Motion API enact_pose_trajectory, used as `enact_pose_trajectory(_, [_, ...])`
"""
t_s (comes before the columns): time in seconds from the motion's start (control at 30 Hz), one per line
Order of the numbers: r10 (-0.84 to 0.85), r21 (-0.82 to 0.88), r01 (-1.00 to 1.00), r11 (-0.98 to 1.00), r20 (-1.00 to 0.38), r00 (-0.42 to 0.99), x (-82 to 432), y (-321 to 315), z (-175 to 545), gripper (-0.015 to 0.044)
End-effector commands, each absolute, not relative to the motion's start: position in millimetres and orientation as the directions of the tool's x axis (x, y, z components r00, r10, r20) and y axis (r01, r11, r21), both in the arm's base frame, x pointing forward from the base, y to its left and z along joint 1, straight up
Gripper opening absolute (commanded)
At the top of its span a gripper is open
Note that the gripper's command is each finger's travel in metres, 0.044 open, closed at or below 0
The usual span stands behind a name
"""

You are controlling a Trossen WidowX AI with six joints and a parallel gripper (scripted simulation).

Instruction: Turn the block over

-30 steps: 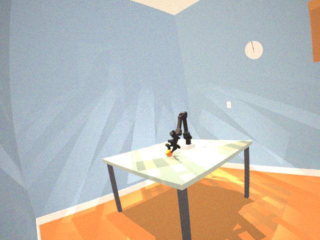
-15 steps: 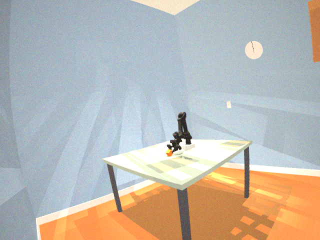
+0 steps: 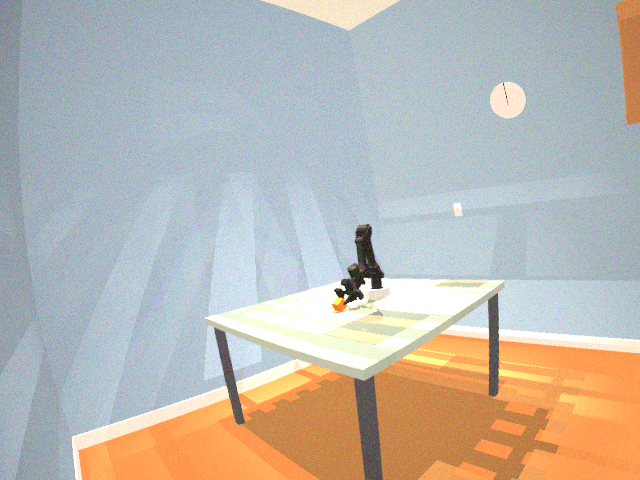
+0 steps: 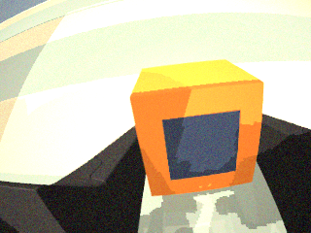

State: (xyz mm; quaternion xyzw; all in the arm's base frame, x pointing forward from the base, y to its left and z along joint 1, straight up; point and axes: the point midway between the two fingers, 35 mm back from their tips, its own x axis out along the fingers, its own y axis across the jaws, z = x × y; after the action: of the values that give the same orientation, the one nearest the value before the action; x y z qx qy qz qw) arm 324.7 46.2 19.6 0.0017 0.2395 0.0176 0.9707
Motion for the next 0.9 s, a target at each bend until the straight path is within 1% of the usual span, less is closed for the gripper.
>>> enact_pose_trajectory(0.0, [0.029, 0.01, -0.028, 1.0, -0.455, 0.89, 325.4, 45.4, 21.4, 0.0])
enact_pose_trajectory(0.17, [0.029, 0.01, -0.028, 1.0, -0.455, 0.89, 325.4, 45.4, 21.4, 0.0])
enact_pose_trajectory(0.7, [0.029, 0.01, -0.028, 1.0, -0.455, 0.89, 325.4, 45.4, 21.4, 0.042])
enact_pose_trajectory(0.73, [0.029, 0.01, -0.028, 1.0, -0.455, 0.89, 325.4, 45.4, 21.4, 0.044])
enact_pose_trajectory(0.87, [0.029, 0.01, -0.028, 1.0, -0.455, 0.89, 325.4, 45.4, 21.4, 0.044])
